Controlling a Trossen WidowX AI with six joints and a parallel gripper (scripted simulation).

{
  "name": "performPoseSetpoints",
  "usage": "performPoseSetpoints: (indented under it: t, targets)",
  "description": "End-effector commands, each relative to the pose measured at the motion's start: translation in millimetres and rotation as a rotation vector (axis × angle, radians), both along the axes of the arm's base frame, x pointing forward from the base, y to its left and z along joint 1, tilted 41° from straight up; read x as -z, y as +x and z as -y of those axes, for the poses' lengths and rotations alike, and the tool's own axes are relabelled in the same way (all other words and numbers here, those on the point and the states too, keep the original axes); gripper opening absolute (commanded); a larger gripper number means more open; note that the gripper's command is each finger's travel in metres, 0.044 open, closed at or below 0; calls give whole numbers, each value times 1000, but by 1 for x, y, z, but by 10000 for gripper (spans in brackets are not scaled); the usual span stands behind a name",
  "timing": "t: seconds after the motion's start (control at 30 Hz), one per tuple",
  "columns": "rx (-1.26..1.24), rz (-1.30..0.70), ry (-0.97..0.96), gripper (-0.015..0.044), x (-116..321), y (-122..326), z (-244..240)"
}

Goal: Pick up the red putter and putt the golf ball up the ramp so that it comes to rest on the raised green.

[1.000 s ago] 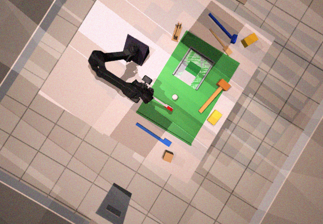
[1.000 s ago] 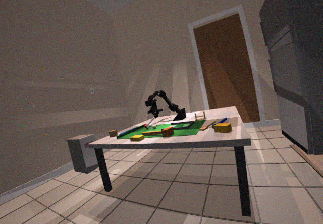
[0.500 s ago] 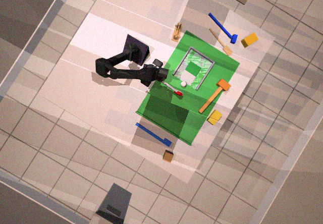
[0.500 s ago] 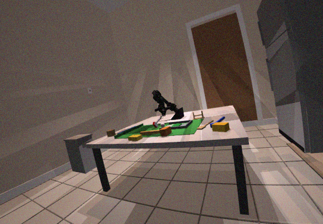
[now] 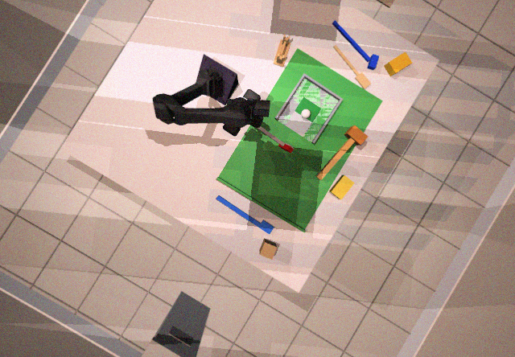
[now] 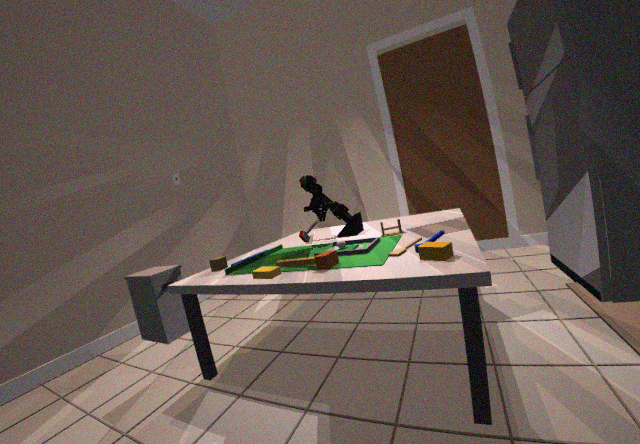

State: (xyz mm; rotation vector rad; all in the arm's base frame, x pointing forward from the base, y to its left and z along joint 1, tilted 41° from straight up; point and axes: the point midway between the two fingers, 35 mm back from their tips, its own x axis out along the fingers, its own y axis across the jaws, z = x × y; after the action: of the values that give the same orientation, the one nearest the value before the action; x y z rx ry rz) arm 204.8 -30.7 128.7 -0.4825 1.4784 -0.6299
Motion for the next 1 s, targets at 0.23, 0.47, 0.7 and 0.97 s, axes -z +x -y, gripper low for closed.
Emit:
performPoseSetpoints:
  t: [0.23,0.47,0.7,0.97]
  targets:
    - [-1,1,0,0,-2,0,-2]
    - [-1,1,0,0,-2,0,-2]
    - [-1,1,0,0,-2,0,-2]
    - [-1,1,0,0,-2,0,-2]
